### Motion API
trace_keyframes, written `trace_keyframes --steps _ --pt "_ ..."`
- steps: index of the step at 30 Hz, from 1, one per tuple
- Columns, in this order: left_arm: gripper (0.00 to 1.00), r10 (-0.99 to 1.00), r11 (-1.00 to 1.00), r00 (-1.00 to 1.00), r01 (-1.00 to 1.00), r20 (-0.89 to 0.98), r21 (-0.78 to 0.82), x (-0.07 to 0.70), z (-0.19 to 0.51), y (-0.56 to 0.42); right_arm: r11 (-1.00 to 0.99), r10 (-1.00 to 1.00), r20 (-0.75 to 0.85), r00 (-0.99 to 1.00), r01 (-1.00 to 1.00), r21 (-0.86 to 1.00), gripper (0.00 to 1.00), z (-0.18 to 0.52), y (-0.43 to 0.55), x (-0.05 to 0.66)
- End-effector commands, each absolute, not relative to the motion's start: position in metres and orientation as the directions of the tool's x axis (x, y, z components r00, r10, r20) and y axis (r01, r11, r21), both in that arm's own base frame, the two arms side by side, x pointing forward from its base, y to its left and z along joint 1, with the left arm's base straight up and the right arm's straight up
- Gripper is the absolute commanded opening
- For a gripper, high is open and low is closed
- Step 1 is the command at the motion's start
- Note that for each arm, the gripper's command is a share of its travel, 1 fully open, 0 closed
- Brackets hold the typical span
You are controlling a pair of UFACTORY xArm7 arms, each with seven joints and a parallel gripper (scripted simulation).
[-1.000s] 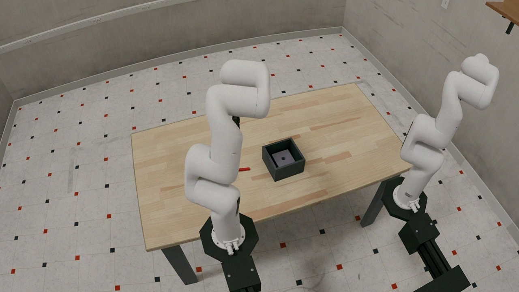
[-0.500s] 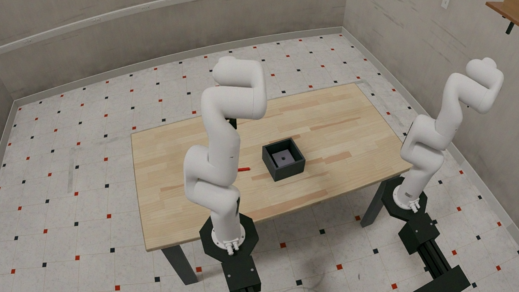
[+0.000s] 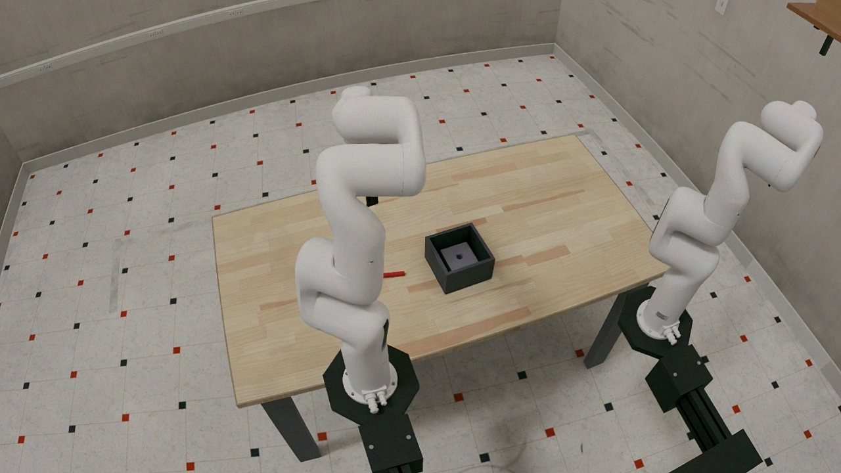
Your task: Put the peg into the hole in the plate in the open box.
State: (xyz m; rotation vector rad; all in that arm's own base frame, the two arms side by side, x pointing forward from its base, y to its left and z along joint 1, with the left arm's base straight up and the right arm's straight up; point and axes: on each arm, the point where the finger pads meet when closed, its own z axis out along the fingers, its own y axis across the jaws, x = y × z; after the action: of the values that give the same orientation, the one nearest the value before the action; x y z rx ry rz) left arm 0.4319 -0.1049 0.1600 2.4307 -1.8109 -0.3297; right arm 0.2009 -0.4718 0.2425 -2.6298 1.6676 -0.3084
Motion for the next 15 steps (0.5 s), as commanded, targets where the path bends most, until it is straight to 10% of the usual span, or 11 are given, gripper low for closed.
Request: trace_keyframes --steps 1,15 --pt "1.0 -0.923 -0.383 0.366 -0.908 -0.122 0.169 0.433 0.17 -0.097 -0.399 -0.912 0.149 0.382 -0.911 -0.106 1.0 0.246 -0.47 0.182" --pt "1.0 -0.792 -0.61 0.599 -0.785 -0.121 0.106 0.429 0.191 -0.074 -0.293 -0.953 0.103 0.284 -0.953 -0.077 1.0 0.248 -0.456 0.126"
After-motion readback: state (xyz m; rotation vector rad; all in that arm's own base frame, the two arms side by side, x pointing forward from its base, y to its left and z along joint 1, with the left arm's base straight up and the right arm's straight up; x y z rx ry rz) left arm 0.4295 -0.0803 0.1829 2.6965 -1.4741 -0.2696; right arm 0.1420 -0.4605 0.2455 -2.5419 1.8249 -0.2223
